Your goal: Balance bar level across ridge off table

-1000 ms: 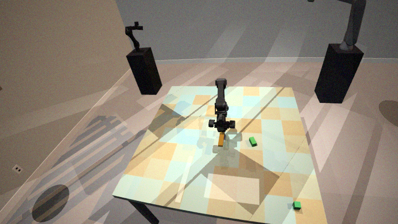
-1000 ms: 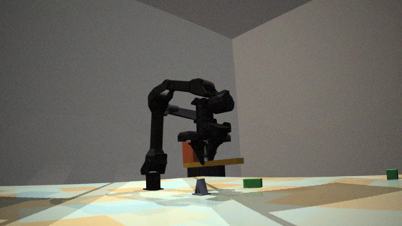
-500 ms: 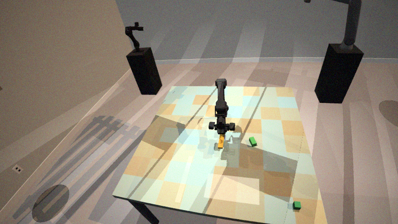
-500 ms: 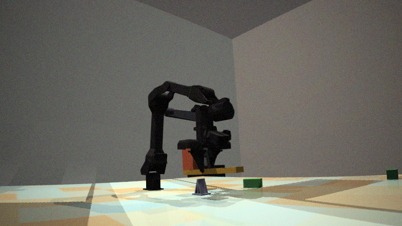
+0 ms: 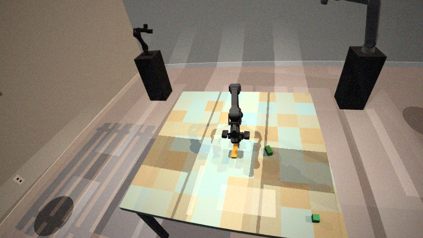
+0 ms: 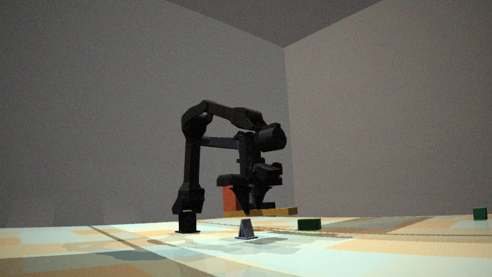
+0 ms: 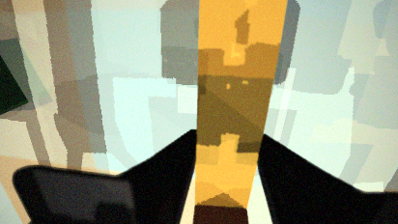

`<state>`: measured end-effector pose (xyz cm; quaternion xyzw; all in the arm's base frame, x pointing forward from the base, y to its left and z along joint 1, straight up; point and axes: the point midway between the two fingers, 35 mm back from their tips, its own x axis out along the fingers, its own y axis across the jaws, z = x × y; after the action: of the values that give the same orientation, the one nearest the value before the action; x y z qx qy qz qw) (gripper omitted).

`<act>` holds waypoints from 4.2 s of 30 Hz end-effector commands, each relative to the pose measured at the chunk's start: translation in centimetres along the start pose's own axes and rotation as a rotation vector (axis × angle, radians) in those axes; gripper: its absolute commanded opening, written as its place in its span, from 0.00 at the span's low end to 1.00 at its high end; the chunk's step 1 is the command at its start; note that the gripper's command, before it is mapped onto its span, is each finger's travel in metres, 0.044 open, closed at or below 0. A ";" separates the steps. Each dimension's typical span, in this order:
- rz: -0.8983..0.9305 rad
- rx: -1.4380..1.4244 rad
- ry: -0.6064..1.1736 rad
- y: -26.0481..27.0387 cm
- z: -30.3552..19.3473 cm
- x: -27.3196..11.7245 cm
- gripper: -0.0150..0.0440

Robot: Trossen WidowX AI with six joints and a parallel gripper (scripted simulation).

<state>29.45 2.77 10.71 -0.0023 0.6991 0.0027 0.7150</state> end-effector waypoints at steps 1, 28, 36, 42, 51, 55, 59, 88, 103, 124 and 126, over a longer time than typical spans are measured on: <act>0.002 -0.001 -0.002 0.0 0.0 0.0 0.25; 0.002 -0.001 -0.002 0.0 0.0 0.2 0.25; 0.002 -0.001 -0.002 0.0 0.0 0.3 0.25; 0.002 -0.001 -0.002 0.0 0.0 0.4 0.25; 0.002 -0.001 -0.002 0.0 0.0 0.4 0.25; 0.002 -0.001 -0.002 0.0 0.0 0.5 0.25; 0.002 -0.001 -0.002 0.0 0.0 0.5 0.25; 0.002 -0.001 -0.001 0.0 -0.1 0.7 0.25; 0.002 -0.001 -0.001 0.0 -0.1 0.9 0.25; 0.002 -0.001 -0.001 0.0 0.0 1.0 0.25; 0.002 -0.001 -0.001 0.0 0.0 1.1 0.25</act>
<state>29.41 2.76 9.90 -0.0017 0.6985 0.0029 0.7156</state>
